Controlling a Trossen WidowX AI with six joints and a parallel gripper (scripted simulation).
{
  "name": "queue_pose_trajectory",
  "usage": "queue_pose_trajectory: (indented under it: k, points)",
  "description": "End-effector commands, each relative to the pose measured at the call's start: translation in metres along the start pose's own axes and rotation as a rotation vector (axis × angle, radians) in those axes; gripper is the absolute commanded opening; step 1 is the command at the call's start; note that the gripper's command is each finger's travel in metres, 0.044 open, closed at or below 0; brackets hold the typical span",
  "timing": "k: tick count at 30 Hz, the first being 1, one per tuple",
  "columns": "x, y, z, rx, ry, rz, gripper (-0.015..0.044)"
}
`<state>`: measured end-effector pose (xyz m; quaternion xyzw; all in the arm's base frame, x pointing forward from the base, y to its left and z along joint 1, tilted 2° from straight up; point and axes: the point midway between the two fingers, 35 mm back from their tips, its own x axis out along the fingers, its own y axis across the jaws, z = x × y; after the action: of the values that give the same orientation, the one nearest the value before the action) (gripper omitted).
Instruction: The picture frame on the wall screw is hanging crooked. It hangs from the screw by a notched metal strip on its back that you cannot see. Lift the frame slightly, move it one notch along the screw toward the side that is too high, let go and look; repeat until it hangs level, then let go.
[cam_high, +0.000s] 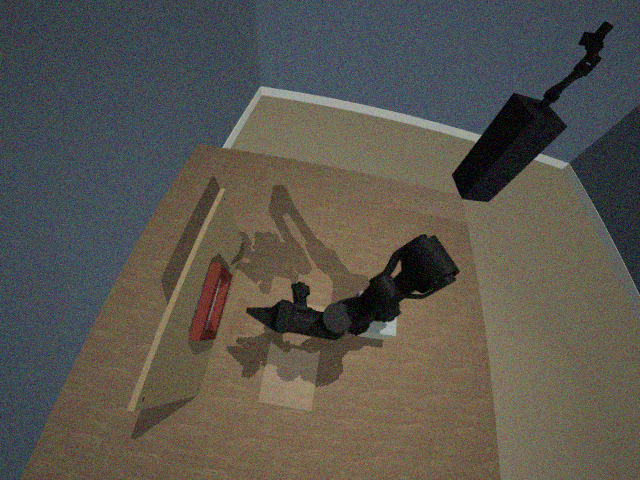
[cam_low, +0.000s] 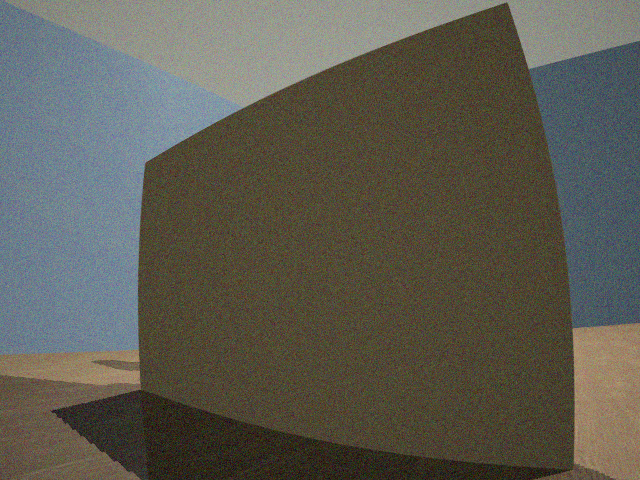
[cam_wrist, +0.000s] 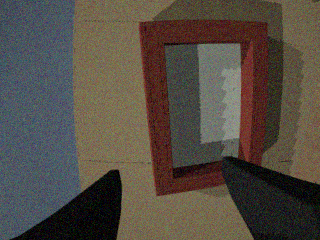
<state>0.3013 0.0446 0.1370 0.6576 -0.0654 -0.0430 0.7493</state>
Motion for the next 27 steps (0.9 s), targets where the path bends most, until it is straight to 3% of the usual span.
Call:
queue_pose_trajectory:
  k: [1,5,27]
  points:
    - [0.033,0.003,-0.002,0.008,0.0,0.009,0.026]
    - [0.062,0.002,0.002,0.007,0.0,0.012,0.026]
    - [0.068,0.003,0.002,0.007,0.0,0.012,0.026]
